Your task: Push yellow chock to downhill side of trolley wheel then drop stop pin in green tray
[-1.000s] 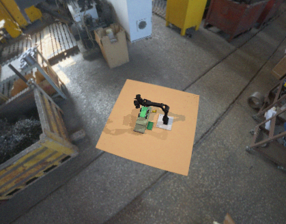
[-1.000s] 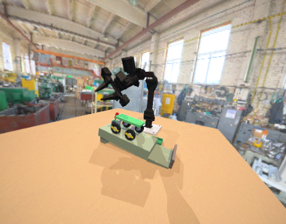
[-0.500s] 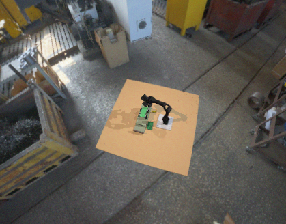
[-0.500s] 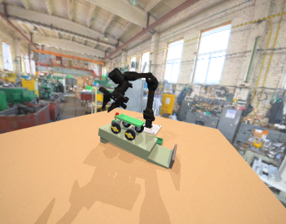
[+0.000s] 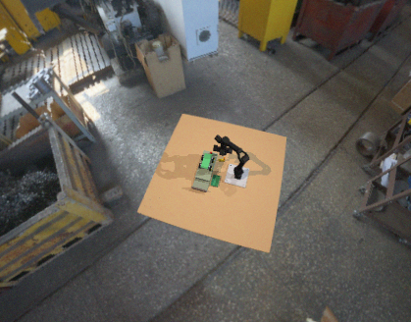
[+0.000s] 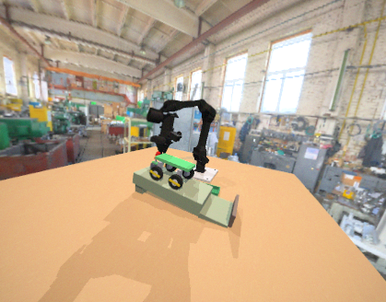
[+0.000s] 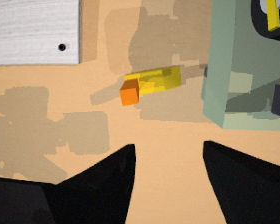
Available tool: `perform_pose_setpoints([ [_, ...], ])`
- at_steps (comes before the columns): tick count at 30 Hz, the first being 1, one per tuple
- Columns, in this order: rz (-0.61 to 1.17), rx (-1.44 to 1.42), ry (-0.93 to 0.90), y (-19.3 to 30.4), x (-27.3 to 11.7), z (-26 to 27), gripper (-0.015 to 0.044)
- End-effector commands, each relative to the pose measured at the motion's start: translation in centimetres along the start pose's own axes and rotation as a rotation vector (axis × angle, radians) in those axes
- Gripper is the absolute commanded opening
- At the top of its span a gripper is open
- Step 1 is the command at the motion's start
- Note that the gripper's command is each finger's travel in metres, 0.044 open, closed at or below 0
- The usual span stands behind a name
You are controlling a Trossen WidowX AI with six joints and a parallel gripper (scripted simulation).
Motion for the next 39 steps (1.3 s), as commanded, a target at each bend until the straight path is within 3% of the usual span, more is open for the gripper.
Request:
perform_pose_setpoints([
  [1, -0.093, -0.097, -0.026, -1.4, 0.0, 2.2, 0.0190],
  [39, -0.093, -0.097, -0.026, -1.9, 6.3, 2.4, 0.0190],
])
Point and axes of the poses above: the point midway between the two fingers, 35 mm back from their tips, its own x axis out along the fingers, its own z axis across the jaws, y = z × x, the point moved 2 cm from there along -x, back along the fingers, and after that the axes turned 9 degrees about -x, right-handed, at the moved point
